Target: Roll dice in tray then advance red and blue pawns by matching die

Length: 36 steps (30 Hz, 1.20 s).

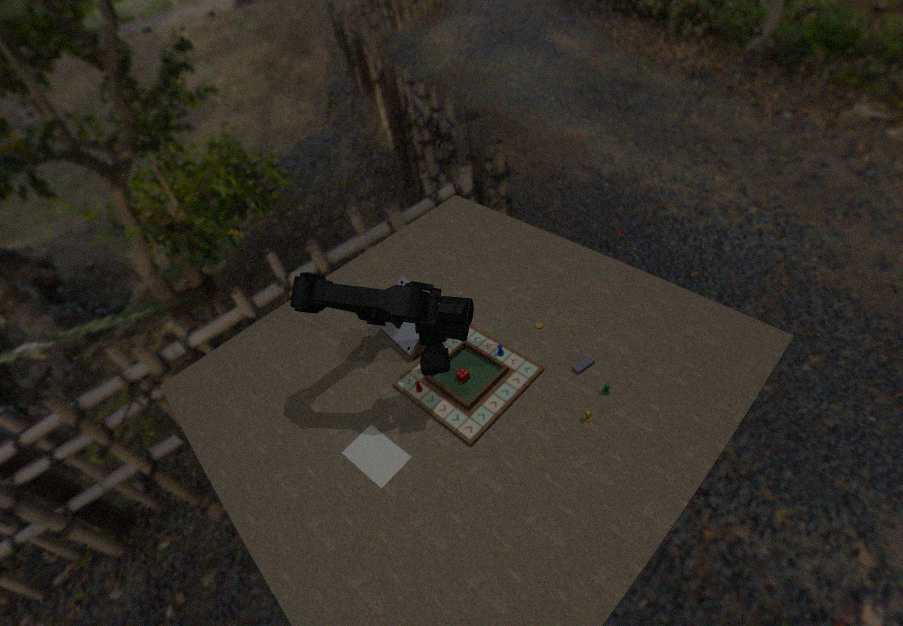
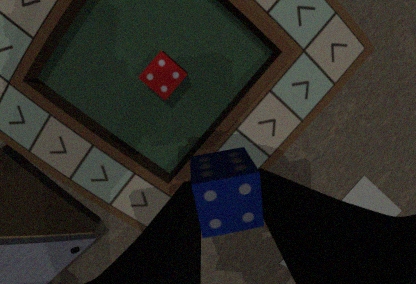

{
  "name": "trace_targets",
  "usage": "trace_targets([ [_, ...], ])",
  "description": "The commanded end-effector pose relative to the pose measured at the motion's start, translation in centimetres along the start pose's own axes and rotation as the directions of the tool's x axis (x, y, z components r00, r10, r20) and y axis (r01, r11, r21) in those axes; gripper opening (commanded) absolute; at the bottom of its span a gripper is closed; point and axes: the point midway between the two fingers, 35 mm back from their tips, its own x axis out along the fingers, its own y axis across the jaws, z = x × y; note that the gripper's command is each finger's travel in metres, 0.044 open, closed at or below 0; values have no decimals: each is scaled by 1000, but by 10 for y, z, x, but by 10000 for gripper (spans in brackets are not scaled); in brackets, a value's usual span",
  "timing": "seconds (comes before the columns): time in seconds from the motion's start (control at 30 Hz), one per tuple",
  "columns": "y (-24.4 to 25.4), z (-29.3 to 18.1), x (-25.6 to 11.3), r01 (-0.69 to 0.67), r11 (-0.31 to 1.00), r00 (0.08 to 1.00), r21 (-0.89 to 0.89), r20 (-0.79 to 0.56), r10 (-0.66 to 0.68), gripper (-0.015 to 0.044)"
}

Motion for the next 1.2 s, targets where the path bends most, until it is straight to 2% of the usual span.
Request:
trace_targets([
  [0.0,4,24,5,-2,989,1000,-147,-1,1,0],
  [0.27,13,61,17,-2,924,1000,-383,-6,0,0],
  [0.57,29,100,33,-6,788,1000,-615,-12,-2,0],
  [0.83,30,102,34,-9,776,1000,-631,-10,3,0],
  [1.17,37,98,45,-96,768,951,-634,168,258,0],
])
